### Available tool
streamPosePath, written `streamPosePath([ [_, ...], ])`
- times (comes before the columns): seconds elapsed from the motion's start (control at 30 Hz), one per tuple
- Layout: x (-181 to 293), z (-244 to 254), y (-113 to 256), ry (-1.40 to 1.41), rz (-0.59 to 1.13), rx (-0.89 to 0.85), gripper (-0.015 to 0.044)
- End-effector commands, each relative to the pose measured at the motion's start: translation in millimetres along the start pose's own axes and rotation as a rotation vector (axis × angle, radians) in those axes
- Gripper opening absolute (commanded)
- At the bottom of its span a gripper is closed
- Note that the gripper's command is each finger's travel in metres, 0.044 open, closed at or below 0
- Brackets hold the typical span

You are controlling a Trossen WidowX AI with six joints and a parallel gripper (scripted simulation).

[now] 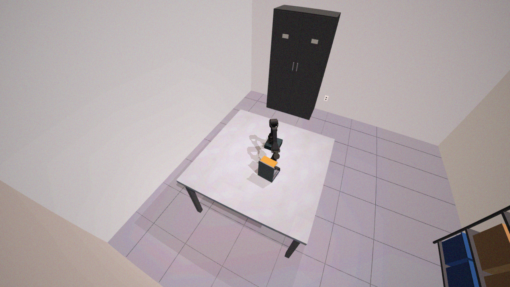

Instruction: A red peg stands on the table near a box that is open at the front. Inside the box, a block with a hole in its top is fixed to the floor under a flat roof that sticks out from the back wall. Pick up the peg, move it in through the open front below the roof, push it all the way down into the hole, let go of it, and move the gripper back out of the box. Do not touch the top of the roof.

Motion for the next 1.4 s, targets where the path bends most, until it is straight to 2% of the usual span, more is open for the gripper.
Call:
streamPosePath([
  [0.0, 2, 0, 3, 0.0, -0.001, 0.0, 0.022],
  [1.17, 21, 1, 52, 0.016, -0.028, -0.001, 0.022],
  [1.37, 20, 0, 50, 0.019, -0.027, 0.004, 0.0063],
])
Point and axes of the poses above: the point midway between the two fingers, 35 mm back from their tips, its own y axis back along the fingers, its own z axis across the jaws, x = y × z, the point moved 1 cm from there along y, back along the fingers, and after that the axes turned 3 degrees about y, right-handed, at the moved point
